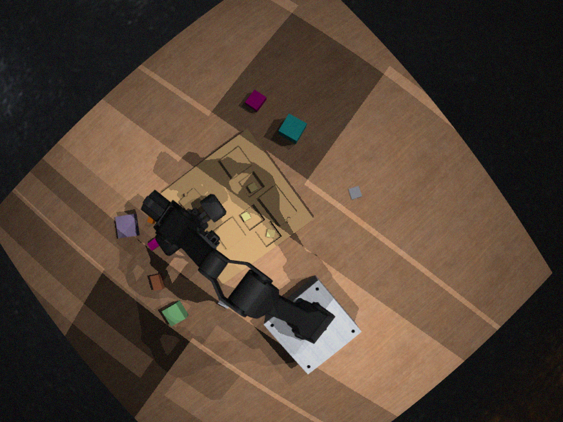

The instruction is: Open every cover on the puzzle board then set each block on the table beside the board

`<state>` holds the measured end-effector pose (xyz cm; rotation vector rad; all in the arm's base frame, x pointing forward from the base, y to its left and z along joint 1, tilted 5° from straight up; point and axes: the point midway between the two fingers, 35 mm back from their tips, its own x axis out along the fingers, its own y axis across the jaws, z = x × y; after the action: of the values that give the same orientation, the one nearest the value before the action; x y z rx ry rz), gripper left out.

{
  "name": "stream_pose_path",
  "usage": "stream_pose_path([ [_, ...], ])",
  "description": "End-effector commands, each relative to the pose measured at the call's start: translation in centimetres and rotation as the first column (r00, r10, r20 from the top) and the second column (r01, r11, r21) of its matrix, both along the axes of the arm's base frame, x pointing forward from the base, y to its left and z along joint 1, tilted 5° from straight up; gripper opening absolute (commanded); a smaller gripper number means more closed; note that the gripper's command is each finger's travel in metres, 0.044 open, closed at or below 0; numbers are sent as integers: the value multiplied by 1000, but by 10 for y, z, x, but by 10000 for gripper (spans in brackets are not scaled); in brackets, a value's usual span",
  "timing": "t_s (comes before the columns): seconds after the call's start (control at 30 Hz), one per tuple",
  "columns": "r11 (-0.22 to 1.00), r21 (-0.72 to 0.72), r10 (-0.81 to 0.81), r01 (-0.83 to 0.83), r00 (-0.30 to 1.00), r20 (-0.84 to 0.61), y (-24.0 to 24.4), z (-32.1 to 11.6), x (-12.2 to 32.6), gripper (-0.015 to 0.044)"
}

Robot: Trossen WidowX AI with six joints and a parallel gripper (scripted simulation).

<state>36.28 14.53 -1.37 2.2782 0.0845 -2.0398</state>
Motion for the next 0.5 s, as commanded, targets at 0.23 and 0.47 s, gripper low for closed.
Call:
stream_pose_path([
  [0.23, 1000, -2, -1, 1, 1000, 1, -13, -1, -1, 0],
  [0.47, 1000, -3, -1, 1, 1000, 1, -22, -1, -1, 0],
])
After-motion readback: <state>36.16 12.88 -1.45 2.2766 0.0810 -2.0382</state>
